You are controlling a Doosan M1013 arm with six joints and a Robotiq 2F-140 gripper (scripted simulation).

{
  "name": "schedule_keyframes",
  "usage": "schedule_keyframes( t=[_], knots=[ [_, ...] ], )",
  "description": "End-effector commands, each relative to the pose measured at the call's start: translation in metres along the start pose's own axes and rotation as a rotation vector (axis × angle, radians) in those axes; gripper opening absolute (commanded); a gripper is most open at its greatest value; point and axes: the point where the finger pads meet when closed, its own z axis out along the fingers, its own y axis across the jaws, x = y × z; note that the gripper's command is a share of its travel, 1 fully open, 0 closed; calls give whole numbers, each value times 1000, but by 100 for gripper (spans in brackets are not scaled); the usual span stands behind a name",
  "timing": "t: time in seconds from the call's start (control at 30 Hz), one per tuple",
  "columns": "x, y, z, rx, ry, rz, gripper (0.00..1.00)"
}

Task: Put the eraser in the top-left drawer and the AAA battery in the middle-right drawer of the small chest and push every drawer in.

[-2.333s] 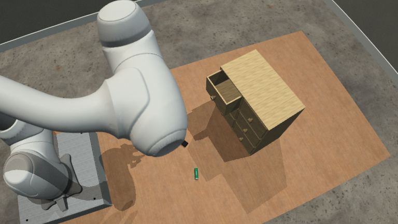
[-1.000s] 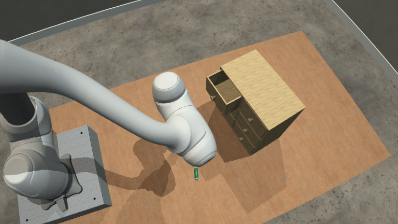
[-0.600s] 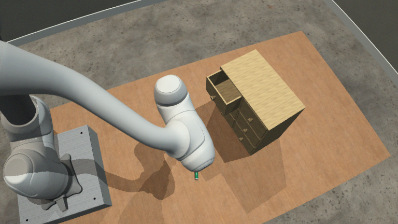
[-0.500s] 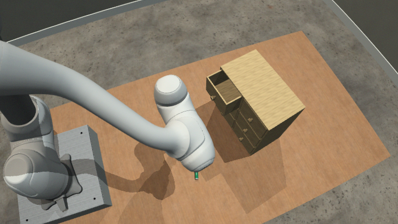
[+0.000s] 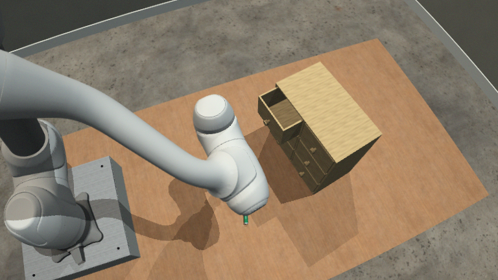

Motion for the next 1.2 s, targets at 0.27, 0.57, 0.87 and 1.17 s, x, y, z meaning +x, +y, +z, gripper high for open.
schedule_keyframes(
  t=[0.27,0.57,0.87,1.17],
  knots=[
    [0,0,22,0,0,0,23],
    [0,0,39,0,0,0,23],
    [-1,0,48,0,0,0,23],
    [-1,0,48,0,0,0,23]
  ],
)
